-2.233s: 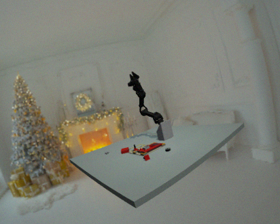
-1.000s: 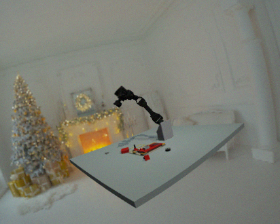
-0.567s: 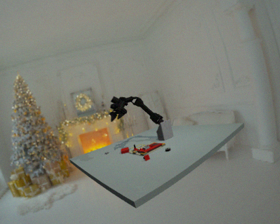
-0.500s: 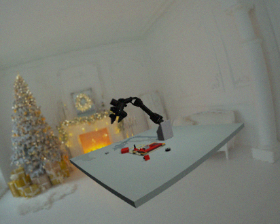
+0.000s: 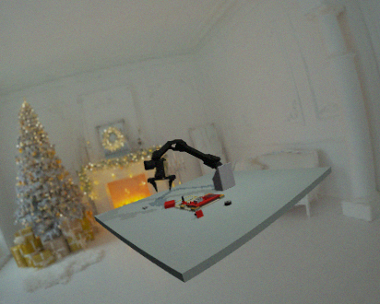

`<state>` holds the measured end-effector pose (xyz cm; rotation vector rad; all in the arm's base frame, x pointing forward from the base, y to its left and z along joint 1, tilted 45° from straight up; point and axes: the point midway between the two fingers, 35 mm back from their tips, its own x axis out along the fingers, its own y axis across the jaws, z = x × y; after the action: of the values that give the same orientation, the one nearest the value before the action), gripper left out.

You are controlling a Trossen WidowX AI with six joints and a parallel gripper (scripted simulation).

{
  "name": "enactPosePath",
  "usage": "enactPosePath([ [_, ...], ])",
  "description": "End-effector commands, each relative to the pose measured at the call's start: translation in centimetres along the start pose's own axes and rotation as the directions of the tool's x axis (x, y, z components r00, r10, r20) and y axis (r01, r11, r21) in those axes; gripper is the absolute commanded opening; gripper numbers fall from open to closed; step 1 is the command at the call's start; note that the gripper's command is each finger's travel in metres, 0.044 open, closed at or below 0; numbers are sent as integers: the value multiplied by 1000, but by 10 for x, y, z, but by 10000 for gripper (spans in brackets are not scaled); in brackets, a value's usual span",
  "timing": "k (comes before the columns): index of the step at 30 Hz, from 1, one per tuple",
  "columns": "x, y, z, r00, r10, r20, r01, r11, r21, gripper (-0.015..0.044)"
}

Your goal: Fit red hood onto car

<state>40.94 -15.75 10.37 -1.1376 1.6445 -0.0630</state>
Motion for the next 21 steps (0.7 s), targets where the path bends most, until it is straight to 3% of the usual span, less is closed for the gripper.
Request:
enactPosePath([
  [1,32,4,-24,989,76,-127,-95,985,-145,440],
  [21,39,9,-29,988,80,-132,-100,983,-152,440],
])
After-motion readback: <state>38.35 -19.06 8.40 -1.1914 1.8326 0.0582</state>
